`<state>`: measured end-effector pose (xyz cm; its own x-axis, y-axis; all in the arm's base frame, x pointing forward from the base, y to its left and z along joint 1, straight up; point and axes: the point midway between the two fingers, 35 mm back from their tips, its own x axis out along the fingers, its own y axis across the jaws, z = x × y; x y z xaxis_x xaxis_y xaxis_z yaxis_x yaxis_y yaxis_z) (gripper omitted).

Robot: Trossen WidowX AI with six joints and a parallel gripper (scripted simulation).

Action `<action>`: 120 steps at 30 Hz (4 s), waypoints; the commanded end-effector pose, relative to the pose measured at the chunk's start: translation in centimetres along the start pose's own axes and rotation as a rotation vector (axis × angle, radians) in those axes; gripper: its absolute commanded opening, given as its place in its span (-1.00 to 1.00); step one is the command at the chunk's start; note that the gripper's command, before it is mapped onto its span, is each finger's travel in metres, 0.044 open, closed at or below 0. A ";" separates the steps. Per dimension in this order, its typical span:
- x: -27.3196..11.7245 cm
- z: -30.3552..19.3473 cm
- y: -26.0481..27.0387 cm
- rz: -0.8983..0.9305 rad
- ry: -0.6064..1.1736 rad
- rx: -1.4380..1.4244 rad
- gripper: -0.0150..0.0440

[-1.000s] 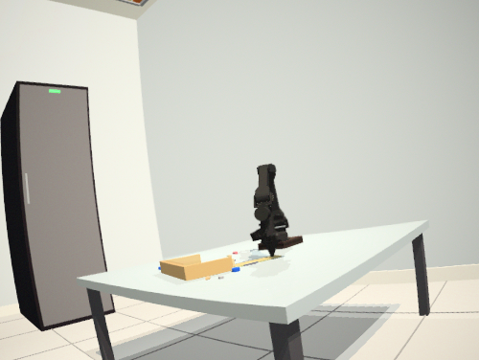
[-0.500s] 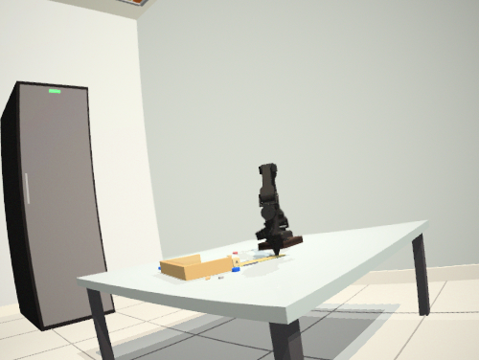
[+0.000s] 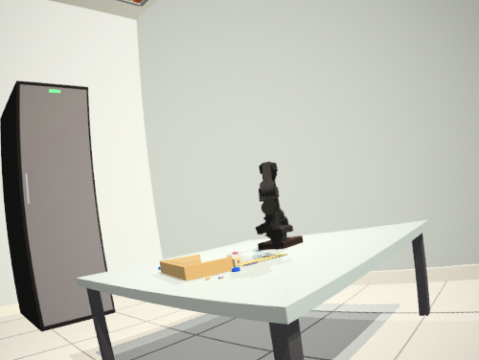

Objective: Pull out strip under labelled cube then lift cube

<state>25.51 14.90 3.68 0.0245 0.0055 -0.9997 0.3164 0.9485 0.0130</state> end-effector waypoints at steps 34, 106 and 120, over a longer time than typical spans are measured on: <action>-3.1 11.6 -0.3 0.010 -0.013 0.030 1.00; 0.9 20.7 -0.2 0.007 -0.023 0.034 -0.02; 0.0 19.7 -0.7 0.007 -0.022 0.033 -0.49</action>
<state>44.62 8.13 3.19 0.0409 0.0030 -0.9992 0.3485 0.9371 0.0171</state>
